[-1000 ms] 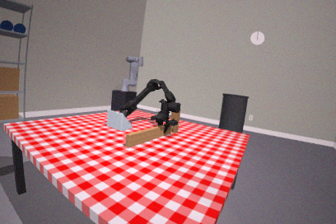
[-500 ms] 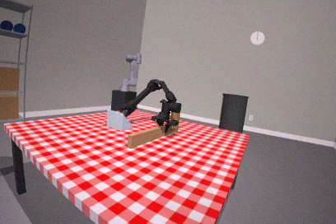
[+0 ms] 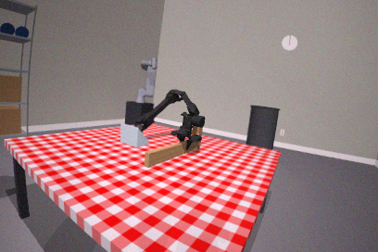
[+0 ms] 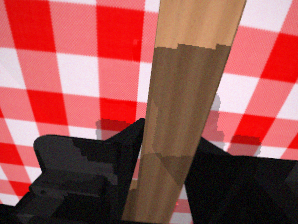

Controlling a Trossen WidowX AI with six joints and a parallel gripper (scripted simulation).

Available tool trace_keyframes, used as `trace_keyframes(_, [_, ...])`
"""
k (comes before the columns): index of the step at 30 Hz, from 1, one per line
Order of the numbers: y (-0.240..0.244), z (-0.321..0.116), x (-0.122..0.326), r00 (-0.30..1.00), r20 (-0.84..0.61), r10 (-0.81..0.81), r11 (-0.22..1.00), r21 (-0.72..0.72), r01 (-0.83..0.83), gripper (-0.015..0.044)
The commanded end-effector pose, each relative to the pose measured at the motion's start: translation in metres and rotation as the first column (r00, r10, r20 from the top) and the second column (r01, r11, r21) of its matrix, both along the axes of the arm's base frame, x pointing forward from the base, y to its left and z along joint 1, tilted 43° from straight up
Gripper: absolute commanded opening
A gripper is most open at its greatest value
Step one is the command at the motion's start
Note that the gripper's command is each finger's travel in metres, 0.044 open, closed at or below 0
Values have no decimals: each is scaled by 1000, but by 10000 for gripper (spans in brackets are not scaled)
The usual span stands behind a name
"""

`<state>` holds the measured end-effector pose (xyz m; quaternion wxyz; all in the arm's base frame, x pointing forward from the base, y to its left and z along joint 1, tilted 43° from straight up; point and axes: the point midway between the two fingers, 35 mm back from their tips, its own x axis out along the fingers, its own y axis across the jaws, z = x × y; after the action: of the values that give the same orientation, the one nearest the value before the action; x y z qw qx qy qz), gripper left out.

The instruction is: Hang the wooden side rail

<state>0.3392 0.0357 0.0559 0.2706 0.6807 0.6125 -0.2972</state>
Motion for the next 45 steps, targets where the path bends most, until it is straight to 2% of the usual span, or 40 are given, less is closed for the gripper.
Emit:
trace_keyframes(1, [0, 1, 6, 1000, 25, 11, 1000, -2, -11, 0])
trace_keyframes(45, [-3, 3, 3, 1000, 25, 11, 1000, -3, -11, 0])
